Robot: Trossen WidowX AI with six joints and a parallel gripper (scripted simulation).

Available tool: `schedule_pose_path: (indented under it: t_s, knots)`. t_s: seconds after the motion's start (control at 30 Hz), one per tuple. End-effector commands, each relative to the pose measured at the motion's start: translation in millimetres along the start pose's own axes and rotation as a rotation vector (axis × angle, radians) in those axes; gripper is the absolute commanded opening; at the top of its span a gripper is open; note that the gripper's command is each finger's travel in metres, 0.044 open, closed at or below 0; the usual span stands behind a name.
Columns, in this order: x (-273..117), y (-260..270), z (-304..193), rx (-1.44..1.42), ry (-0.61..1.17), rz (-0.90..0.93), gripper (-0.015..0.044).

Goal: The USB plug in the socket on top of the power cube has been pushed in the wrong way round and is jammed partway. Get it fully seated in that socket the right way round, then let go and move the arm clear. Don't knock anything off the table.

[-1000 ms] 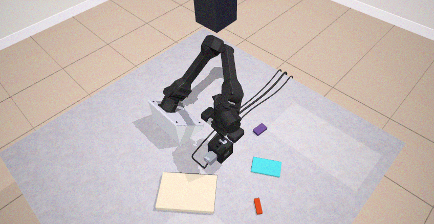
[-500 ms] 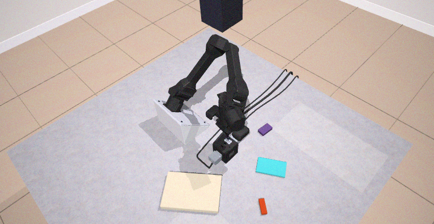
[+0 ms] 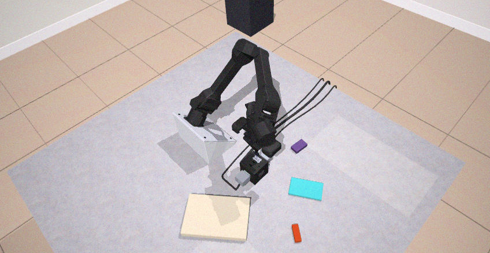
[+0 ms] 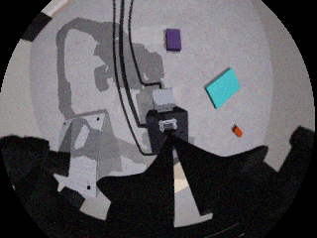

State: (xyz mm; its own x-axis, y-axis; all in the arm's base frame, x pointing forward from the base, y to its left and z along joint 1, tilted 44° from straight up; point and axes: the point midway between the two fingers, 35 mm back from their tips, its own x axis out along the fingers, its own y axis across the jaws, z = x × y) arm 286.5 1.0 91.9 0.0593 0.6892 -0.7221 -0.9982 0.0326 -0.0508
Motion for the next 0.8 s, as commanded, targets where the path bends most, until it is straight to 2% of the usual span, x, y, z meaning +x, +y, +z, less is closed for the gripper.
schedule_pose_path:
  t_s: [0.0, 0.33, 0.77]
  knots:
    - [-2.8, -0.2, -0.2, -0.005, 0.003, 0.001, 0.0]
    - [-5.5, -0.1, -0.1, 0.025, 0.002, 0.001, 0.0]
    - [-4.7, 0.0, -0.1, 0.354, 0.0, 0.0, 0.0]
